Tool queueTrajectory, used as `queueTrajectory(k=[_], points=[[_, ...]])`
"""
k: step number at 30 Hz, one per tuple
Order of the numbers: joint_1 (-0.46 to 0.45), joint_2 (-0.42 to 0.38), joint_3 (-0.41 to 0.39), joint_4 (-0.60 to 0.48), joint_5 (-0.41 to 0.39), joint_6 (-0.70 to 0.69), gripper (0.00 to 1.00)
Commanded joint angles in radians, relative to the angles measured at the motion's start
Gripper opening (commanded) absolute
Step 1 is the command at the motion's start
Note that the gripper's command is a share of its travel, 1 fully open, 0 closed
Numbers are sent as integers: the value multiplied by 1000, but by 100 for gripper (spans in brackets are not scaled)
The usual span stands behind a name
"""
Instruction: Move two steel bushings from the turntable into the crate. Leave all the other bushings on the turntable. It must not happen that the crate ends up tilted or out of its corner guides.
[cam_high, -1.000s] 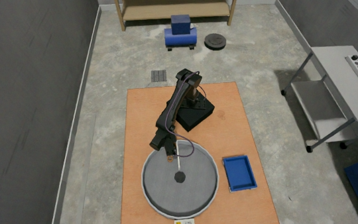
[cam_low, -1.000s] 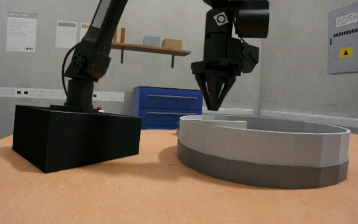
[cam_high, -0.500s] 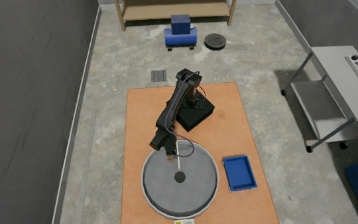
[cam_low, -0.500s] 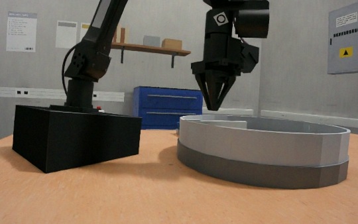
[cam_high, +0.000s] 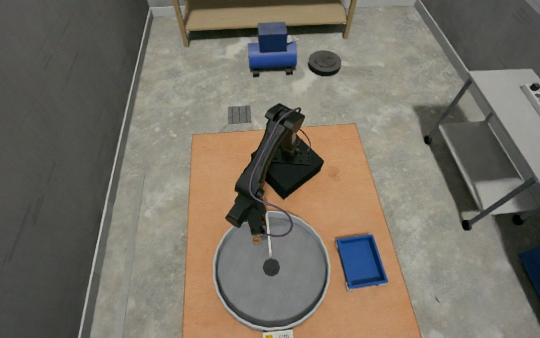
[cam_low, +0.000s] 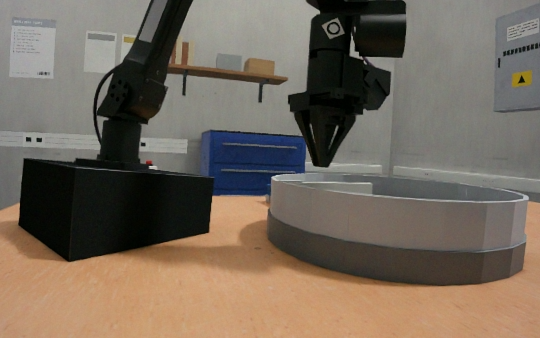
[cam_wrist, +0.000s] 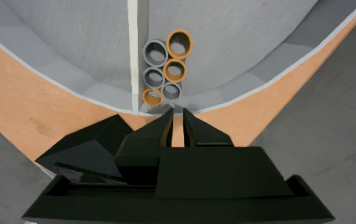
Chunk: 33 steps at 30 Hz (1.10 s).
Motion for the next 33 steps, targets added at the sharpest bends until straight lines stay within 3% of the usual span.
queueTrajectory(k=[1,33], points=[[0,-34,36,-7,-12,2,13],[11,-16,49,-2,-12,8,13]])
